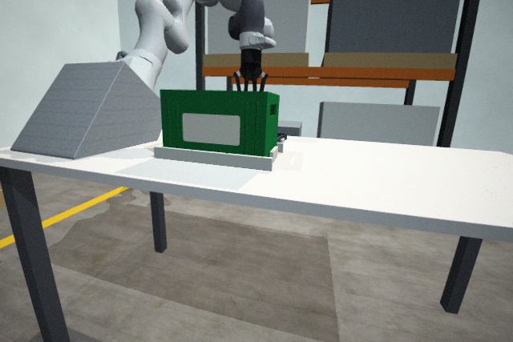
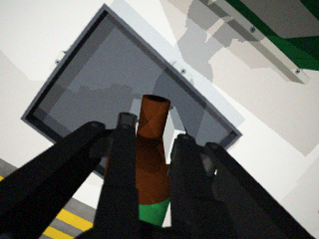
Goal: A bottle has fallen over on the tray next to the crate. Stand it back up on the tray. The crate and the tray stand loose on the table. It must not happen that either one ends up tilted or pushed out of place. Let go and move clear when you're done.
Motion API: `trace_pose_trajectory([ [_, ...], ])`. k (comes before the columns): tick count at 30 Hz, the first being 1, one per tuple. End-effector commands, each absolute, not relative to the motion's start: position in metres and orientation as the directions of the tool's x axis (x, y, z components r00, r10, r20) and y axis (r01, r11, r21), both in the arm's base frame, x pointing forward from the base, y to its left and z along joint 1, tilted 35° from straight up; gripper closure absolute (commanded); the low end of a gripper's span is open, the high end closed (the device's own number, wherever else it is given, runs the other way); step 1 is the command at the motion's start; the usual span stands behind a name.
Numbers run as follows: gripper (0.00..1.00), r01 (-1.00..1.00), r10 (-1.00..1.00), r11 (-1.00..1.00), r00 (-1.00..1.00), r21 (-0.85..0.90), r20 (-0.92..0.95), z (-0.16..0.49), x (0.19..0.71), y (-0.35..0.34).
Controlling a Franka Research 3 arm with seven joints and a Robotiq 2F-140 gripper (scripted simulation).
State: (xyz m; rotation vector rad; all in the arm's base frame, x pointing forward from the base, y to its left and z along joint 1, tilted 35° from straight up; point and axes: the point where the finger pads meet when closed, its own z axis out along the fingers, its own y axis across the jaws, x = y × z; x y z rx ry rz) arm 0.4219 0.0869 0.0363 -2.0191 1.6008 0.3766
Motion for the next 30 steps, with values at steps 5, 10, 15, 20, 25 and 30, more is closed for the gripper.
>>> trace_pose_trajectory([
  [5,1.00,-0.965,-0.810,-0.146,0.244,-0.219,-0.533,0.047,0.419,0.081],
  [10,1.00,-0.965,-0.810,-0.146,0.244,-0.219,-0.533,0.054,0.418,0.076],
  [15,1.00,-0.965,-0.810,-0.146,0.244,-0.219,-0.533,0.060,0.417,0.072],
  [20,1.00,-0.965,-0.810,-0.146,0.244,-0.219,-0.533,0.066,0.416,0.068],
  [25,1.00,-0.965,-0.810,-0.146,0.244,-0.219,-0.533,0.073,0.415,0.063],
  [30,1.00,-0.965,-0.810,-0.146,0.244,-0.219,-0.533,0.080,0.415,0.058],
])
